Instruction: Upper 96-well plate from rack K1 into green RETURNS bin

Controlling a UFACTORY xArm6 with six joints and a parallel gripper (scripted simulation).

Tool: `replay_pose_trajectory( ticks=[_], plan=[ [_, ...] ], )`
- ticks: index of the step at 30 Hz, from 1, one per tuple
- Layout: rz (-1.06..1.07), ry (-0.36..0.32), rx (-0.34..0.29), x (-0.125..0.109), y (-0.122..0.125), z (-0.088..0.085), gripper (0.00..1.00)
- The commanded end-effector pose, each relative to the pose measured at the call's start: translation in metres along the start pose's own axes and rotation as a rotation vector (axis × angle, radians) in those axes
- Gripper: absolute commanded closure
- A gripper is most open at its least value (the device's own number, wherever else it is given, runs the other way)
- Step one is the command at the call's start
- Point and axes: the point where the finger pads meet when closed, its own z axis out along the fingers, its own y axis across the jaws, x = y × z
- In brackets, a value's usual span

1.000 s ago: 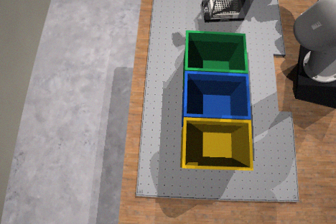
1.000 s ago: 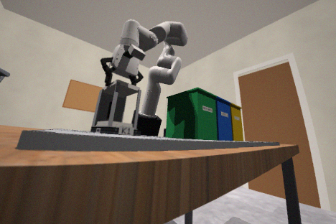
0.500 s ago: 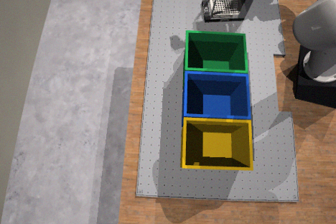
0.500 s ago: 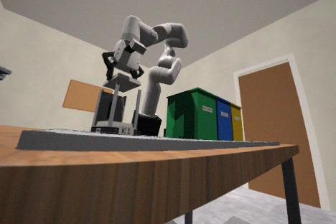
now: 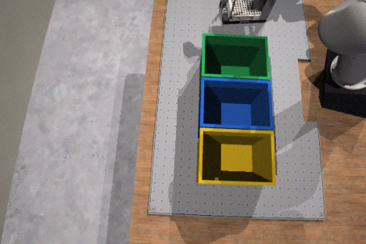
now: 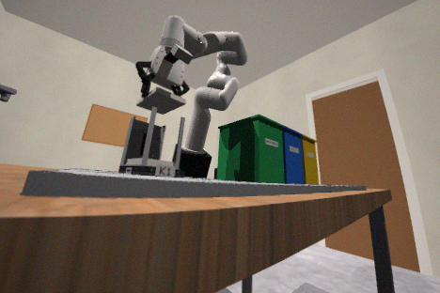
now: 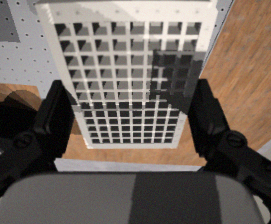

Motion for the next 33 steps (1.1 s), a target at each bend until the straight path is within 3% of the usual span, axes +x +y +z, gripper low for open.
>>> replay_pose_trajectory(
  ticks=[1,33],
  plan=[
    [-0.001,0.002,-0.003,0.001,0.001,-0.009,1.00],
    [-0.001,0.001,-0.003,0.001,0.001,-0.053,1.00]
  ],
)
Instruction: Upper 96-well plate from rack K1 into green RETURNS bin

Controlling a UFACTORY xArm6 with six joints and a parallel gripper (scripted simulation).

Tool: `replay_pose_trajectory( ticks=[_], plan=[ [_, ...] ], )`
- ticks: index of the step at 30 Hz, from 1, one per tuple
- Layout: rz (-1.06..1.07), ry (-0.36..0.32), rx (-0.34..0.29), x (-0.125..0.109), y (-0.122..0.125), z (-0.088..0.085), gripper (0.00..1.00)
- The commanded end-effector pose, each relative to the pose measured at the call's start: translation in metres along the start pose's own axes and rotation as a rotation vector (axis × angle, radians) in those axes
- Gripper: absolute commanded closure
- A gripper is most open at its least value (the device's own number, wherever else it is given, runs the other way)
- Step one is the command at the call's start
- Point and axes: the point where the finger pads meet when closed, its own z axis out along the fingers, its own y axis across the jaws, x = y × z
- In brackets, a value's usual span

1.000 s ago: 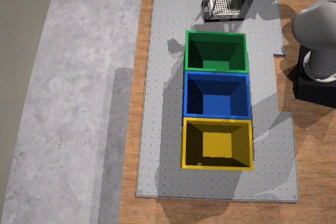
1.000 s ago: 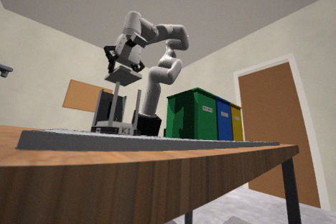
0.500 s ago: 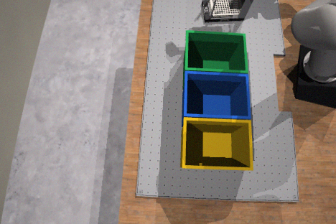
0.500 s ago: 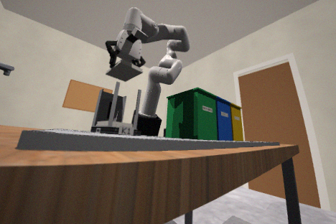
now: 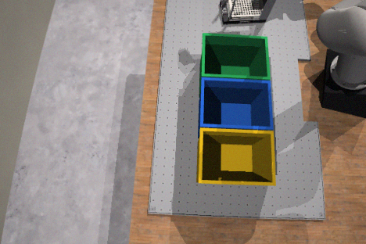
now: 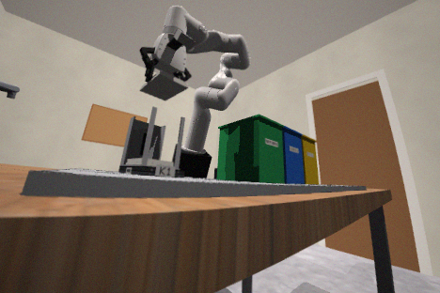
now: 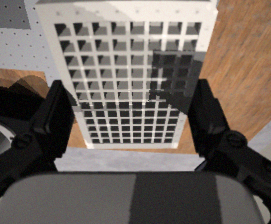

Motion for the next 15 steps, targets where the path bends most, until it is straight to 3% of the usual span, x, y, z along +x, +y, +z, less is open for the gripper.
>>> replay_pose_trajectory(
  ticks=[1,12,15],
  plan=[
    [-0.001,0.001,-0.002,0.0005,0.0007,-0.0046,1.00],
    [-0.001,0.001,-0.002,0.0005,0.0007,-0.0046,1.00],
    [0.099,0.001,-0.002,0.0043,-0.0086,-0.0040,1.00]
  ],
)
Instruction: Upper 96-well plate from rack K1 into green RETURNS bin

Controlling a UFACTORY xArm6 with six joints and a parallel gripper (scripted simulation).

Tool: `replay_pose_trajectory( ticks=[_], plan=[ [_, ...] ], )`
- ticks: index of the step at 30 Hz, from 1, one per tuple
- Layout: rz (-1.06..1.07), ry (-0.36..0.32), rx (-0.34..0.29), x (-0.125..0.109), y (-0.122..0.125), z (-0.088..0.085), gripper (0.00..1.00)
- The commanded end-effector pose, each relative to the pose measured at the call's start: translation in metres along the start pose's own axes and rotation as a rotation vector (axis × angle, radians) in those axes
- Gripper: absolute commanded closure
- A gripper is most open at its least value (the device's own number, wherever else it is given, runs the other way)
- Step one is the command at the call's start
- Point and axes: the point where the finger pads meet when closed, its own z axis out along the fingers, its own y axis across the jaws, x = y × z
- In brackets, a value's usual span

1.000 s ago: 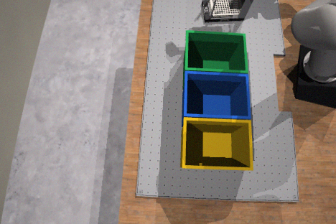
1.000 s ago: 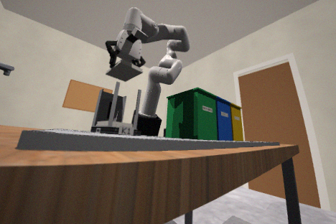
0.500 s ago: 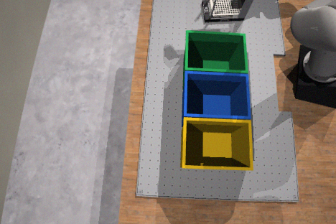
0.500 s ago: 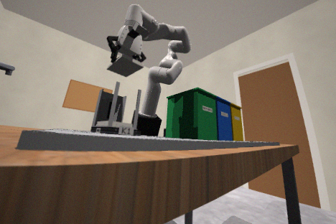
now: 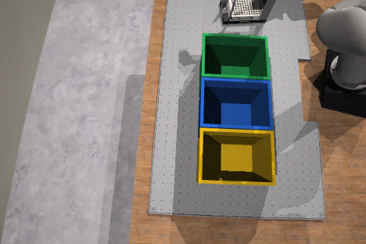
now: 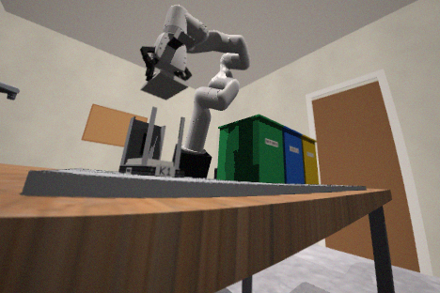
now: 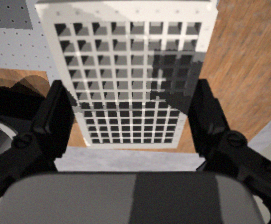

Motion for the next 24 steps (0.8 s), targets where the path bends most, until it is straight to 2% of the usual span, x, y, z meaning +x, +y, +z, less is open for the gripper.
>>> replay_pose_trajectory(
  ticks=[1,24],
  plan=[
    [0.112,0.001,-0.003,0.005,-0.011,-0.001,1.00],
    [0.112,0.002,-0.003,0.029,-0.070,0.003,1.00]
  ],
)
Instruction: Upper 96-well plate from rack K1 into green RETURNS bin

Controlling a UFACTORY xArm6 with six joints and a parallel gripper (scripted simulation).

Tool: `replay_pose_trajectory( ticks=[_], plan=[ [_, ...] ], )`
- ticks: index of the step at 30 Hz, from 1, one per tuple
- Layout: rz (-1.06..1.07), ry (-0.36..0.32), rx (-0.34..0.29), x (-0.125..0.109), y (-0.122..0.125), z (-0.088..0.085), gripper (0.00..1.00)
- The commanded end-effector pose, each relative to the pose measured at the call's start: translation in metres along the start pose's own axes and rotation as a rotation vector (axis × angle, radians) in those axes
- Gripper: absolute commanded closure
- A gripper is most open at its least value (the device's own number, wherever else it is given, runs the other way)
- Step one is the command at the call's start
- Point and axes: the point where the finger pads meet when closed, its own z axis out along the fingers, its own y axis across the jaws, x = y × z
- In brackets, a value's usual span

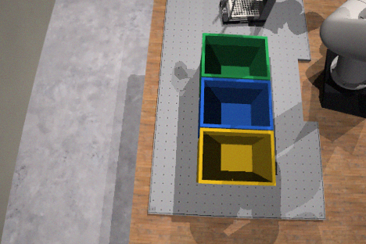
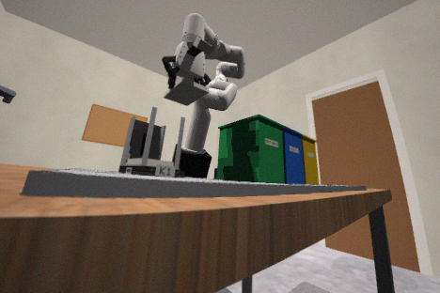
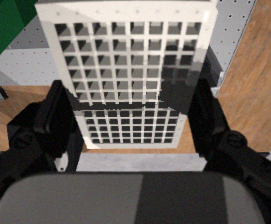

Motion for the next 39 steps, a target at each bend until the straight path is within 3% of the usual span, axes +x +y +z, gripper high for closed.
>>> replay_pose_trajectory(
  ticks=[1,39],
  plan=[
    [0.001,-0.001,-0.007,0.005,-0.015,-0.001,1.00],
    [0.002,0.000,-0.006,0.035,-0.124,0.007,1.00]
  ],
)
